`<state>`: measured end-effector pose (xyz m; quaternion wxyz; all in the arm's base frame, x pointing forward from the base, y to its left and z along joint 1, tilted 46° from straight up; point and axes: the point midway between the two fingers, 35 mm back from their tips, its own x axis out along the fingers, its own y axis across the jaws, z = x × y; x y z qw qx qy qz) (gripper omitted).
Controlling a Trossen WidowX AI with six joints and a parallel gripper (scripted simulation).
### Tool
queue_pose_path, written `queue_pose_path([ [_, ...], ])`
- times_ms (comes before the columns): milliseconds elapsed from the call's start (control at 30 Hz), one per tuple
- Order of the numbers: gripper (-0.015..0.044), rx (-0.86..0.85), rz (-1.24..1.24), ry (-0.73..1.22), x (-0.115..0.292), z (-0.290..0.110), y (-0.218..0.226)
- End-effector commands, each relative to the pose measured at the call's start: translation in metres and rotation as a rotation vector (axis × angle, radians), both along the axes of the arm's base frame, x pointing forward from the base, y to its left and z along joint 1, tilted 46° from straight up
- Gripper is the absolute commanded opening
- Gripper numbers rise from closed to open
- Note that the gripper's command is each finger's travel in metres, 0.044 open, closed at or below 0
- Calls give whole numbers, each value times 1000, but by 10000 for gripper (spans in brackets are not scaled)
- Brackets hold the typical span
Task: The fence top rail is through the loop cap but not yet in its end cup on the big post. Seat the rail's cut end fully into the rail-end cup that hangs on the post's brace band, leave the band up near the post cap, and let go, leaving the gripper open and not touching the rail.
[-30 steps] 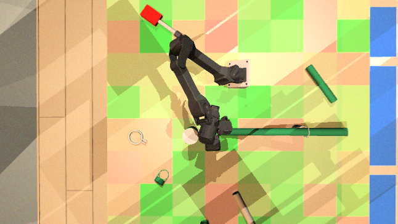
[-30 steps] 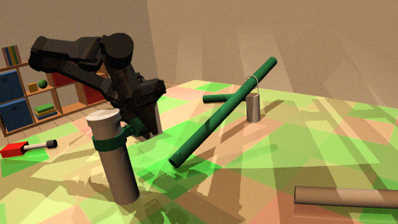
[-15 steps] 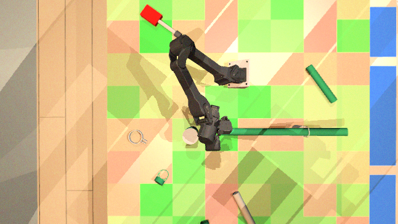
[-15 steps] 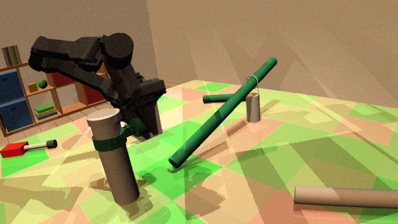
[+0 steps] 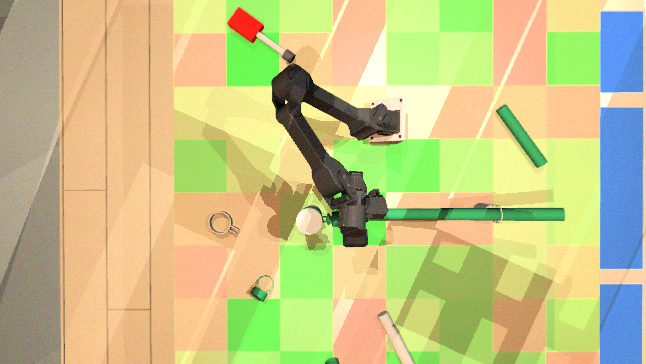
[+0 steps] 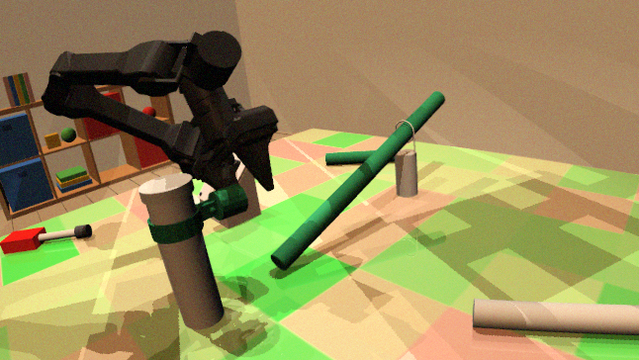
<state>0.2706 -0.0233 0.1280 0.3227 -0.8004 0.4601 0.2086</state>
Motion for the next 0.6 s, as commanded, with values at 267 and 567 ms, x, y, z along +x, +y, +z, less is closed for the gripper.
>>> queue_pose_path([
  [267, 440, 21, -23, -29, 0, 0, 26],
  [567, 440, 340, -393, -349, 1, -7, 84],
])
